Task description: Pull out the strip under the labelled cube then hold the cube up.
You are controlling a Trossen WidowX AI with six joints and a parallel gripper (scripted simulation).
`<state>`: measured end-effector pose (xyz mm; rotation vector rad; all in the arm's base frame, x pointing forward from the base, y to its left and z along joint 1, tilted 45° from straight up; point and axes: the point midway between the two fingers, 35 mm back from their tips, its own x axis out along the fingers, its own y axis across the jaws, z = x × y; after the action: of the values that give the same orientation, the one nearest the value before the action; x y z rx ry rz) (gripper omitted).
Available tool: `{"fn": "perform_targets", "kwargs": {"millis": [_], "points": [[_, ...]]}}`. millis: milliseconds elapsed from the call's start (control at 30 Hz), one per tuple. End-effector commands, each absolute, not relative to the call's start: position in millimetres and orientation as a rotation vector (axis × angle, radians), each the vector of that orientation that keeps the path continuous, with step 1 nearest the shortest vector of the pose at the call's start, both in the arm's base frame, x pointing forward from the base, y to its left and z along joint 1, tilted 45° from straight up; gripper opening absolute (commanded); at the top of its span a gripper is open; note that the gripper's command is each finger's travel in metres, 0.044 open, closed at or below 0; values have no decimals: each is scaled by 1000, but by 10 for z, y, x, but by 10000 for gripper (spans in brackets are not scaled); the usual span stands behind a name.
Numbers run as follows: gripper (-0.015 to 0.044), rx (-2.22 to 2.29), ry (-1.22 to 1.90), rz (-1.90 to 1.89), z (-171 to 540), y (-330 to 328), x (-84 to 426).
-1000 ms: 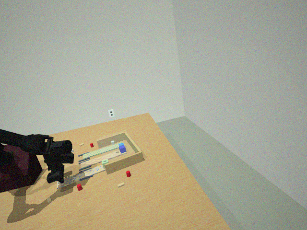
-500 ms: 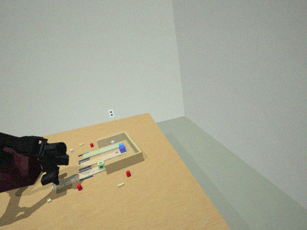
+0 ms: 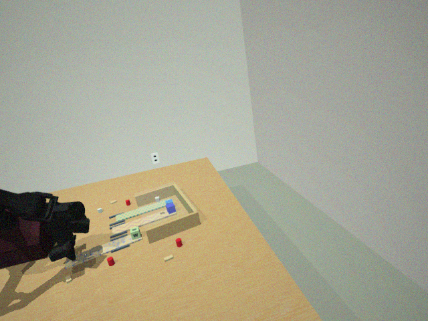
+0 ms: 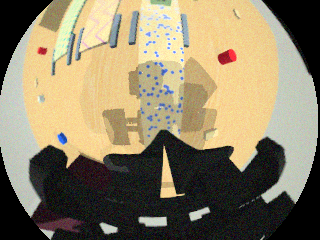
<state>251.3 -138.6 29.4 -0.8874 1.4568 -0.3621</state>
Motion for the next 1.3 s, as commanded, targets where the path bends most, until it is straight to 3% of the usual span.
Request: {"fn": "perform_targets", "kwargs": {"millis": [0, 1267], "points": [[0, -887, 1489, -359, 255, -1432, 2369], [0, -887, 1489, -359, 263, -1451, 2302]]}}
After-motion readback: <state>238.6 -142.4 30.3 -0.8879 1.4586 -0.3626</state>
